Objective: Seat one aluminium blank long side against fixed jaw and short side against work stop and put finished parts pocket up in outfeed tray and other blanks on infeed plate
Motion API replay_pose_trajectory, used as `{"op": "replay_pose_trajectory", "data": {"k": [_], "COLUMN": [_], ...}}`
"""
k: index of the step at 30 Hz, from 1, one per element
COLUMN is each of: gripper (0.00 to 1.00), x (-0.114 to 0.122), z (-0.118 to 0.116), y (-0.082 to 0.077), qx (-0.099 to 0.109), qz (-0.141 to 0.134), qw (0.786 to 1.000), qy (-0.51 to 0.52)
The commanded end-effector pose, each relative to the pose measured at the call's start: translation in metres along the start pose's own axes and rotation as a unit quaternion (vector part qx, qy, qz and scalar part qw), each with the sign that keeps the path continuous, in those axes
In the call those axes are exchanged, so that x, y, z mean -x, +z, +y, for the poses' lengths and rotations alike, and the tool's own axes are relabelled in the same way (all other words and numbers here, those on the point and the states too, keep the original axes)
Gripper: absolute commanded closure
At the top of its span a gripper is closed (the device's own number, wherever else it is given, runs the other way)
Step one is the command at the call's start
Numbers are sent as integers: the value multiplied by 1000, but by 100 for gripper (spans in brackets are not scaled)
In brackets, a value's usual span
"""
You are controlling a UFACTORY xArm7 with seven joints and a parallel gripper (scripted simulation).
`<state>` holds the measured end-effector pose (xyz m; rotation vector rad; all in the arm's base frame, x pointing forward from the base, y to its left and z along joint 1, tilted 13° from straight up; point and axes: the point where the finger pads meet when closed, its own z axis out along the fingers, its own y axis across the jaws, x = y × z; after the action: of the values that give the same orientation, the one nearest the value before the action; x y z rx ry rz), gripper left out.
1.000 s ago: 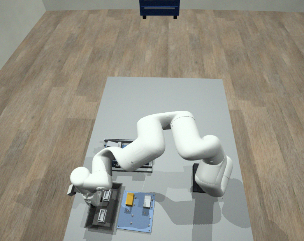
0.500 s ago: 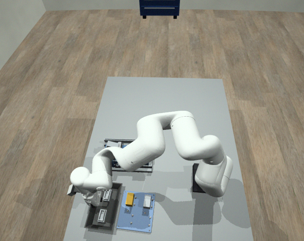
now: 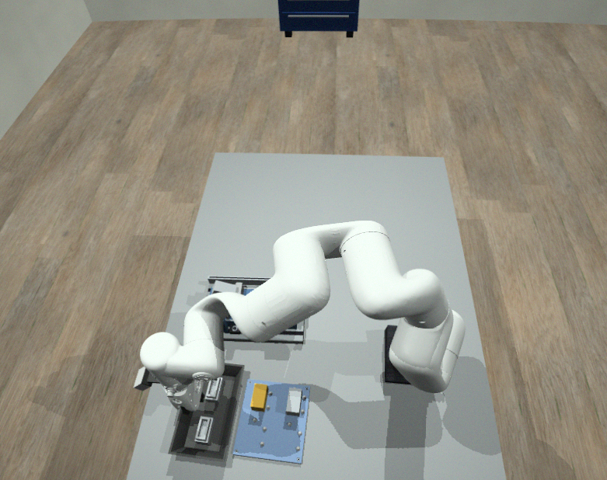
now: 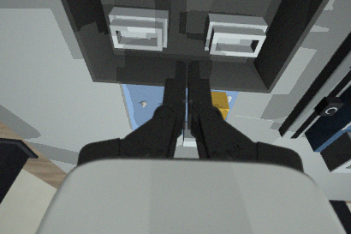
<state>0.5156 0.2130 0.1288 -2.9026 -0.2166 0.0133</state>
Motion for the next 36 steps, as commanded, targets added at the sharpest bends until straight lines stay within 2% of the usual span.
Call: {"op": "replay_pose_trajectory", "data": {"k": [1, 8, 29, 36], "gripper": [100, 100, 100, 100], "x": [-2, -2, -1, -1], "z": [0, 0, 0, 0], "y": [-3, -10, -55, -63], "qx": [0, 0, 0, 0], "qz": [3, 3, 3, 3], "qw": [1000, 1000, 1000, 1000], "qy": [0, 0, 0, 0]}}
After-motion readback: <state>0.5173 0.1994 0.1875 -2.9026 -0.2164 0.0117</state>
